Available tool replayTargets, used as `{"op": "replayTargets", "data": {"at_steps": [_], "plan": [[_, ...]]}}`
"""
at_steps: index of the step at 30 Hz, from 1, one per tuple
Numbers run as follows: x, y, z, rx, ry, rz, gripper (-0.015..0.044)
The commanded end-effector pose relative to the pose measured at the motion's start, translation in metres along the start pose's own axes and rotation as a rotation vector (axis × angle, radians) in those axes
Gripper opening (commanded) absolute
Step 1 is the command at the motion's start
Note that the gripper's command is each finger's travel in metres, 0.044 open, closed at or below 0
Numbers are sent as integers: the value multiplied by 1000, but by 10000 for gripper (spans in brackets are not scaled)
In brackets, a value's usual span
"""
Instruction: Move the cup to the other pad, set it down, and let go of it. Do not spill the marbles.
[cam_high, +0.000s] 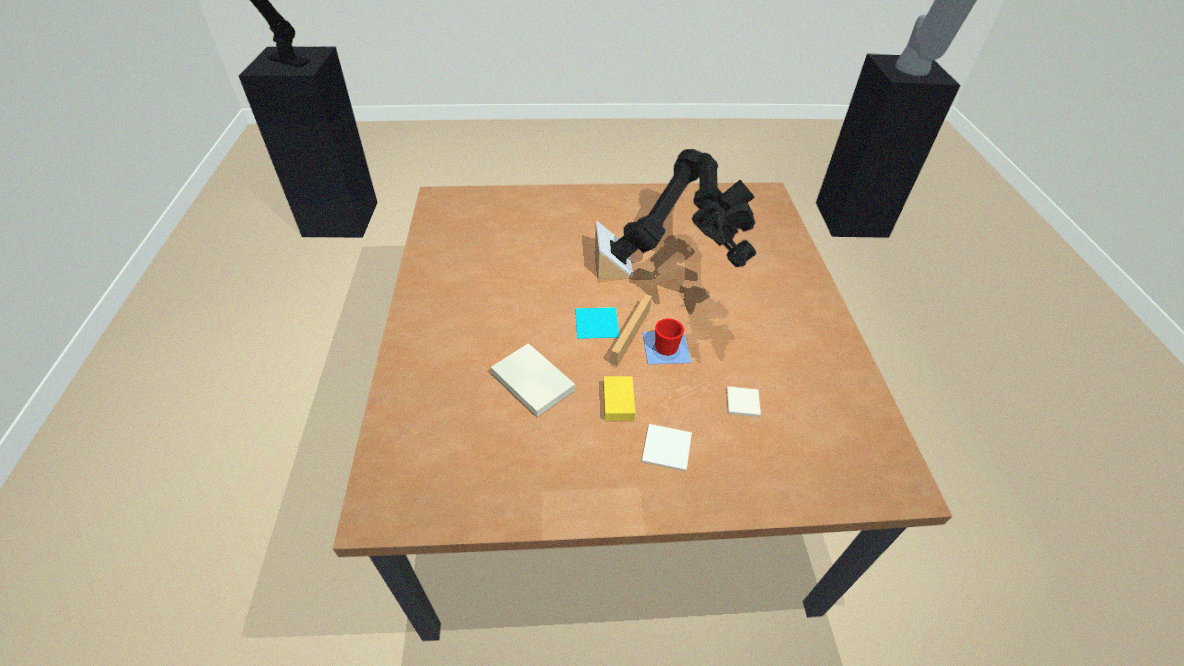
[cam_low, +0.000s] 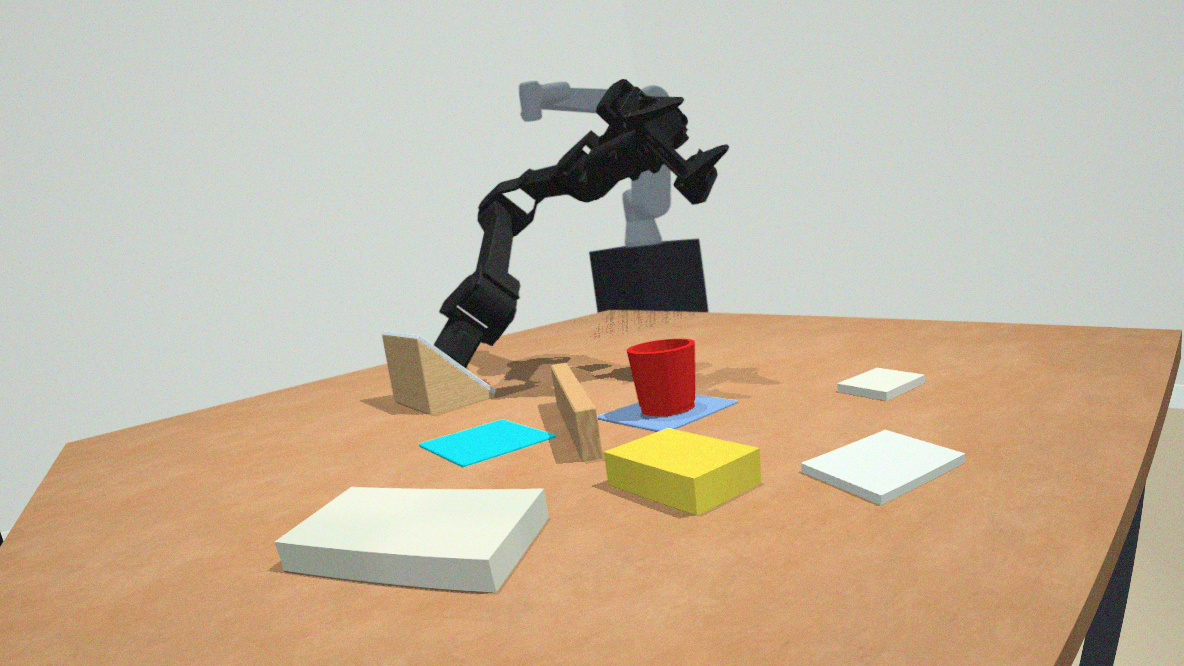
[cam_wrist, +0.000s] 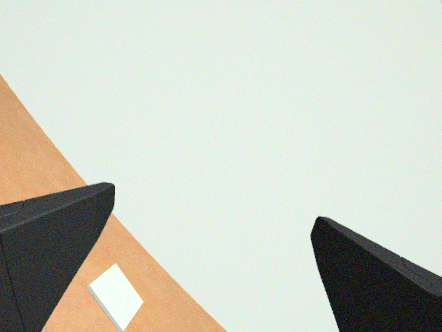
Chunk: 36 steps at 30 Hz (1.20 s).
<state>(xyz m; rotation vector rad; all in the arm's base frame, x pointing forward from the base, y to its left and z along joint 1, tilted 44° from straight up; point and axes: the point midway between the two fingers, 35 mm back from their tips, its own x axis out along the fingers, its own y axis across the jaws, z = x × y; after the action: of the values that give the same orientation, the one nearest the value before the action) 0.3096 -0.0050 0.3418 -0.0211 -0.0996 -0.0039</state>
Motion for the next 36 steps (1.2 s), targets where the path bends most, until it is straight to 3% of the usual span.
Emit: {"op": "replayTargets", "data": {"at_steps": [1,3,10,16,23,36], "plan": [[2,0,-2,5,14,4,374],[13,3,-23,48,128,32,321],[33,14,-129,378,755,102,148],[10,25,-191,766,1279,34,148],[-19,36,-216,1286,1823,-206,148],[-19,35,-218,1340,1871,-239,148]]}}
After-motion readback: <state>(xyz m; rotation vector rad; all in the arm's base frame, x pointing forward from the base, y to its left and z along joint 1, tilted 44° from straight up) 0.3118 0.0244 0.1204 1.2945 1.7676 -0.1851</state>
